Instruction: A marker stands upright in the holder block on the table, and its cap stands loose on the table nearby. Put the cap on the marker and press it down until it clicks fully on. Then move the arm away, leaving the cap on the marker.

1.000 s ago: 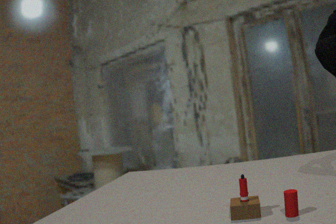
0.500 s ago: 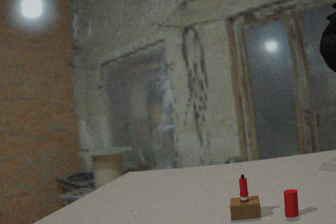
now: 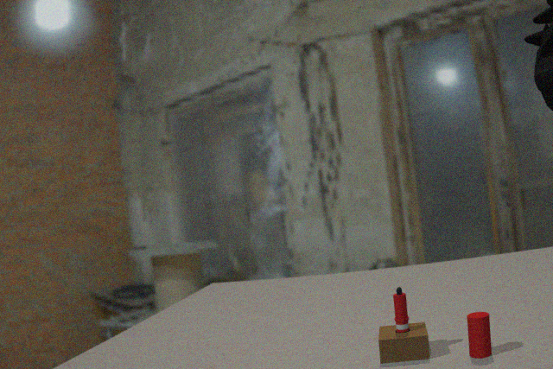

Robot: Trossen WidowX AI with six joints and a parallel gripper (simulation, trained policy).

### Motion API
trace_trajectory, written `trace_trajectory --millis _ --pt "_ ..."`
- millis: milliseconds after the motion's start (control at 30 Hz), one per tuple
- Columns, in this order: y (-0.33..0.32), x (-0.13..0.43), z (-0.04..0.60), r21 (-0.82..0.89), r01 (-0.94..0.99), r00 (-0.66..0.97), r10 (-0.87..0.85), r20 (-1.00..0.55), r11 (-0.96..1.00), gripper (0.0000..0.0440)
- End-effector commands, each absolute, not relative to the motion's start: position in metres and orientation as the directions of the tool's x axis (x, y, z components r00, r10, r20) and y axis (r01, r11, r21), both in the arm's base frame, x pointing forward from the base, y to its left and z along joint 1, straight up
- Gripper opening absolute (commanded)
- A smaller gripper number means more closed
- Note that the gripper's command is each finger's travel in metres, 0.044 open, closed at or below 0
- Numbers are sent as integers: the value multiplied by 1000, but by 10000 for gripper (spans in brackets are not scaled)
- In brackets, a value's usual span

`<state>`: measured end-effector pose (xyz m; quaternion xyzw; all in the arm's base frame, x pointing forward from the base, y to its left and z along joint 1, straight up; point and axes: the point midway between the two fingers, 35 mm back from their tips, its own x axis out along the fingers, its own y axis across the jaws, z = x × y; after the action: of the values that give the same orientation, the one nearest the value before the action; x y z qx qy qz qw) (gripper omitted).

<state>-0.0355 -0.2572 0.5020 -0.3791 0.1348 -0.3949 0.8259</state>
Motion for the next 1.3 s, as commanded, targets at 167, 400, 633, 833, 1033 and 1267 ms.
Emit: trace_trajectory --millis 167,400,633,833,1033,1267 --pt "-268 -22 494 -729 532 690 -720 77 432 290" --pt "-277 -9 486 -725 512 723 -687 73 461 291" --pt "-285 6 478 -721 490 753 -654 67 490 291" --pt "-291 19 470 -718 469 777 -627 59 514 291" --pt "-297 33 461 -714 447 799 -599 48 538 291" --pt "-303 50 451 -711 418 823 -567 32 566 291"
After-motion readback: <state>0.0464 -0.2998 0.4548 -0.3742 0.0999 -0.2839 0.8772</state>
